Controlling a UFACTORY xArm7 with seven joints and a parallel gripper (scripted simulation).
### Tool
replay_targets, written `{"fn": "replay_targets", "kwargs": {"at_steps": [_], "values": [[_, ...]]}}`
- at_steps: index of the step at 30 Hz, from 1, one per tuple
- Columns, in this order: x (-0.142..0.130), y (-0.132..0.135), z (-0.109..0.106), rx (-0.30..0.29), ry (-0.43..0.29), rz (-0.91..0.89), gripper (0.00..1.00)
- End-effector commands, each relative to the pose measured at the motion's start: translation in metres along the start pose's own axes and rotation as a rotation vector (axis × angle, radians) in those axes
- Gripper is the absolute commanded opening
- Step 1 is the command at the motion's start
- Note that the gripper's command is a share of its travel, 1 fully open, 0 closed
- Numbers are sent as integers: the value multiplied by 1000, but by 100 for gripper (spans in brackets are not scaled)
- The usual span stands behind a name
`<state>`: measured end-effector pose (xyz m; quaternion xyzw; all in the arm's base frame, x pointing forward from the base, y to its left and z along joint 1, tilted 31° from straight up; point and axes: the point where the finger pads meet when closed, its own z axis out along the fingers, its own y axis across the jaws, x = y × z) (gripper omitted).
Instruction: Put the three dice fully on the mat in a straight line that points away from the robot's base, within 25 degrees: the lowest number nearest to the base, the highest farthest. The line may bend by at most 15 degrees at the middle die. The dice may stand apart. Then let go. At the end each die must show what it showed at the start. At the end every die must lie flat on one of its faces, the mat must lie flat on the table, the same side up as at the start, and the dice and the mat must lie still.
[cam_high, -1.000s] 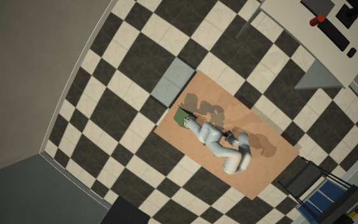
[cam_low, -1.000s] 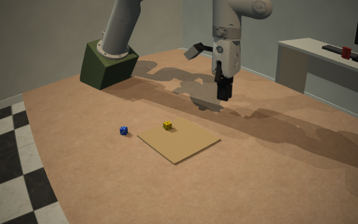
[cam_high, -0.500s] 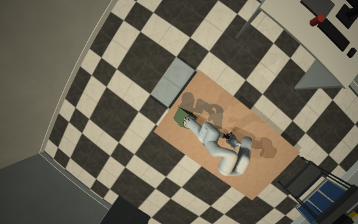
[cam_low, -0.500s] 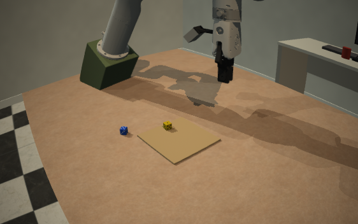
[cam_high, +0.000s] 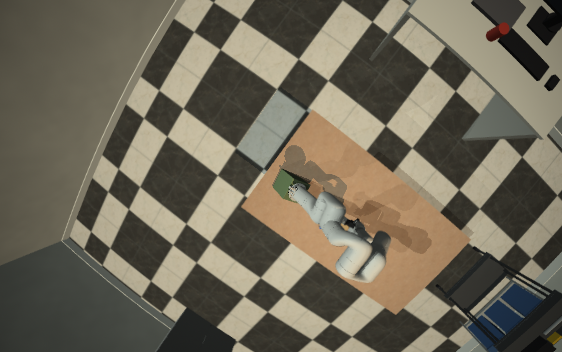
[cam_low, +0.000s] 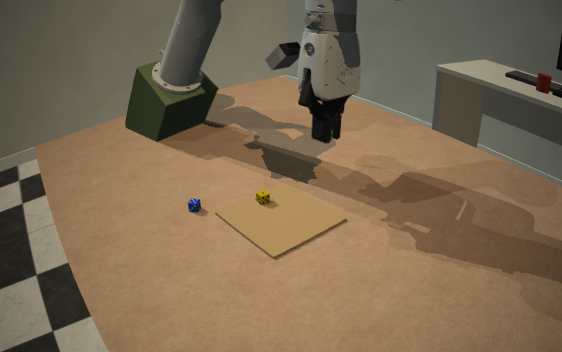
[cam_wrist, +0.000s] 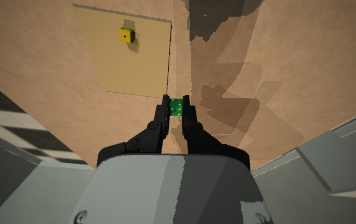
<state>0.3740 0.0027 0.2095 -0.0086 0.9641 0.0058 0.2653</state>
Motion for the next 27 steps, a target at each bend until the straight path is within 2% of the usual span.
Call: {"fn": "replay_targets", "kwargs": {"at_steps": [1,2,4,8,27], "values": [[0,-50,-1,-29,5,119,11],[0,-50,-1,-29,5,119,11],[4,-76,-1,-30,0,184,11],[8,-90,-2,-30,-4,221,11],[8,-90,0,-30,-3,222,11]]}}
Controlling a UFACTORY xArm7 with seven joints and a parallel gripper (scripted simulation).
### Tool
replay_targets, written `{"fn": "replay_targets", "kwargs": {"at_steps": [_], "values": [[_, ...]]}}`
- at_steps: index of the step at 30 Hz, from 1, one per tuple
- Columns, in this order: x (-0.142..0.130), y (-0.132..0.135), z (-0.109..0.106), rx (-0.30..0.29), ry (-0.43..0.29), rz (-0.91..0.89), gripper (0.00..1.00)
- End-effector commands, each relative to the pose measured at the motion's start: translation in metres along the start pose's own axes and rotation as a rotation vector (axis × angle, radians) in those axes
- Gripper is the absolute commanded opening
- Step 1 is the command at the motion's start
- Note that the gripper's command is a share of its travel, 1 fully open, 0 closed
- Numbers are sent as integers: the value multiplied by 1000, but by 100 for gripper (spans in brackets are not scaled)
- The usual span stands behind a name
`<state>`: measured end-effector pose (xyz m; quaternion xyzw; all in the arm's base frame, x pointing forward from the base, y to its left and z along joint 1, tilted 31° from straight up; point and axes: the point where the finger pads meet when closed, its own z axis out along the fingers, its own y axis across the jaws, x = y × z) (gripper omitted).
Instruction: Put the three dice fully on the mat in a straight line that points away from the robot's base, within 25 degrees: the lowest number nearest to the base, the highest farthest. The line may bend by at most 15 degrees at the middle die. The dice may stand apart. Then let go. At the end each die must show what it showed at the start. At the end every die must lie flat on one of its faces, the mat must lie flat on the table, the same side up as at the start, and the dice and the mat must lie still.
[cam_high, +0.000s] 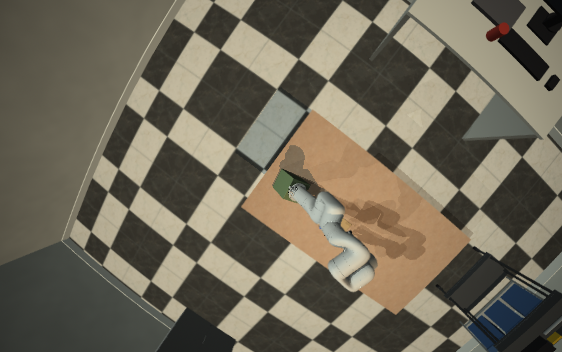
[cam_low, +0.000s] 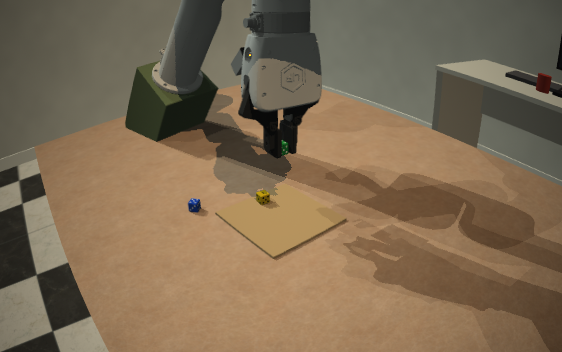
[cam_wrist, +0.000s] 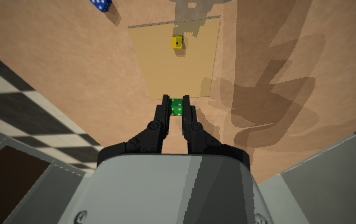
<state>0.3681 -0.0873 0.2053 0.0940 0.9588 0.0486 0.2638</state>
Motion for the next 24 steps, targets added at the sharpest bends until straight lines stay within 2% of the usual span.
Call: {"fn": "replay_targets", "kwargs": {"at_steps": [1,15,17,24], "values": [[-1,0,2,-2,-1,1,11],[-1,-1,47,-3,-1,1,11],[-1,-1,47,-3,-1,1,11],[-1,-1,67,-3,-1,1,11]]}}
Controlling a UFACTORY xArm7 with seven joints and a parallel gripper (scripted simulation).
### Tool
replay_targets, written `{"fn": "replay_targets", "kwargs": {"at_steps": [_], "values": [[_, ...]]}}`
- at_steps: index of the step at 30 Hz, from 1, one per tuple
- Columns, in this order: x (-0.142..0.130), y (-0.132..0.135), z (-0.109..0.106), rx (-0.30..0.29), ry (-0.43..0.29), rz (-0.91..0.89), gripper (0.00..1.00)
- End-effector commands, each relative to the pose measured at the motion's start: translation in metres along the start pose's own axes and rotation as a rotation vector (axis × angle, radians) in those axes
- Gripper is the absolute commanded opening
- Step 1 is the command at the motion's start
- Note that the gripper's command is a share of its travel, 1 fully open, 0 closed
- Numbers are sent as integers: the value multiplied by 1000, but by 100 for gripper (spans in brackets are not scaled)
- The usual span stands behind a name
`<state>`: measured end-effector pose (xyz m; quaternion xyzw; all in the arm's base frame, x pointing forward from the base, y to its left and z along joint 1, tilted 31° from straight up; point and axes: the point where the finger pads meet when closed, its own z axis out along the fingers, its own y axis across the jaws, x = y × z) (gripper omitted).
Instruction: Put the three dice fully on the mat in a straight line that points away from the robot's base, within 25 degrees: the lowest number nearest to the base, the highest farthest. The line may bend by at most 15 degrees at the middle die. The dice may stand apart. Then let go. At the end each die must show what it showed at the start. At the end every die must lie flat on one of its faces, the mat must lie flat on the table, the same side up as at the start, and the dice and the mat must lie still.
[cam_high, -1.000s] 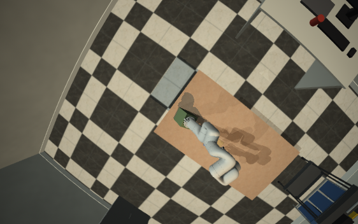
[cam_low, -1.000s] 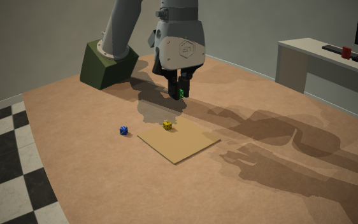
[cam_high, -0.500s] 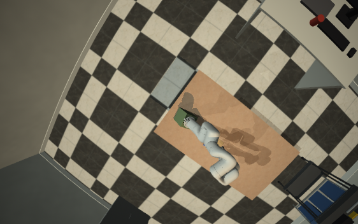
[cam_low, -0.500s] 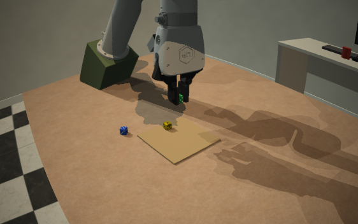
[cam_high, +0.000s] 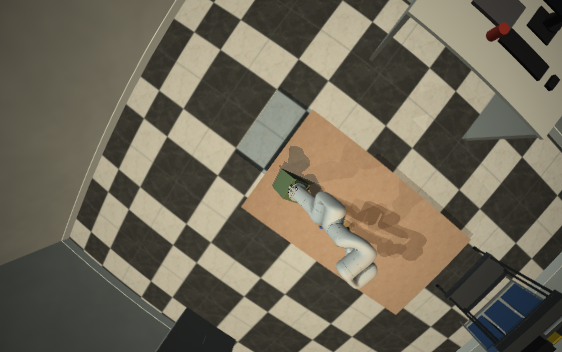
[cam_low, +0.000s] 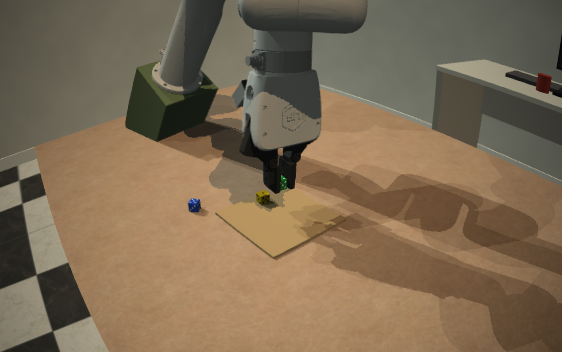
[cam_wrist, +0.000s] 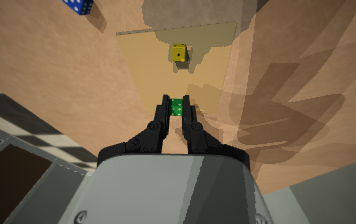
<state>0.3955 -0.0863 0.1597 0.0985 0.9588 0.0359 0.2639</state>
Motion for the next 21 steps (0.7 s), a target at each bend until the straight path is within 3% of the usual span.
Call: {"fn": "replay_targets", "kwargs": {"at_steps": [1,21], "values": [[-1,1,15,-30,3,-1,11],[-1,2,39,-29,2,-1,11]]}}
